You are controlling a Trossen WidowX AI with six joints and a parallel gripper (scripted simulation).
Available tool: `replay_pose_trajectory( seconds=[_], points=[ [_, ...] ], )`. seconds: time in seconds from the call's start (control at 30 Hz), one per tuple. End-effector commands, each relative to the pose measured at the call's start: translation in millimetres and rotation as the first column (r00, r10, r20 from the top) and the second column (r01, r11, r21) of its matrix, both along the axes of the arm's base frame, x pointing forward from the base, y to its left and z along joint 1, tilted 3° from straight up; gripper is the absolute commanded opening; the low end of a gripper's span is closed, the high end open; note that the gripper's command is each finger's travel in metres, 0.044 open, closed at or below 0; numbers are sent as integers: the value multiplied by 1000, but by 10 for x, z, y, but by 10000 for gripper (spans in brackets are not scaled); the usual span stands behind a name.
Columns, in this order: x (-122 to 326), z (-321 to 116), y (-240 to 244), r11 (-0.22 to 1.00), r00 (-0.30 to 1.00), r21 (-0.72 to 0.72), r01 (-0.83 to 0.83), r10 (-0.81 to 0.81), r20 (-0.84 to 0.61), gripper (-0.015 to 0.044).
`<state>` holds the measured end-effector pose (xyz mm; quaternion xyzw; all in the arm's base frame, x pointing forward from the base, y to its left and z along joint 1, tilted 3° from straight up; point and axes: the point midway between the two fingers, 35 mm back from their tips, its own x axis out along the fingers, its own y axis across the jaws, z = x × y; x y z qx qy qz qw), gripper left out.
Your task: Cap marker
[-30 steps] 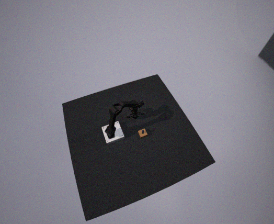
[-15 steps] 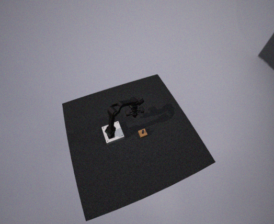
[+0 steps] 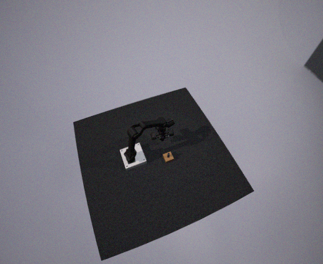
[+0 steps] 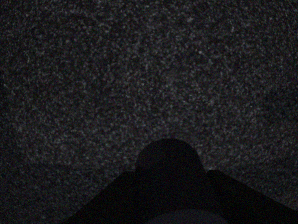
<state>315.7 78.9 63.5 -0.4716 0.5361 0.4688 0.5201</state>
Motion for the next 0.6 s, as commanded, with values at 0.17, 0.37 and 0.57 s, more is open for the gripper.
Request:
replay_pose_trajectory(
  seconds=[0.17, 0.37, 0.57],
  points=[
    [83, 131, -324, 1000, 1000, 1, 0, 0, 18, 0],
    [112, 208, -538, 1000, 1000, 1, 1, -1, 25, 0],
    [117, 279, -754, 1000, 1000, -5, 1, 0, 20, 0]
  ],
)
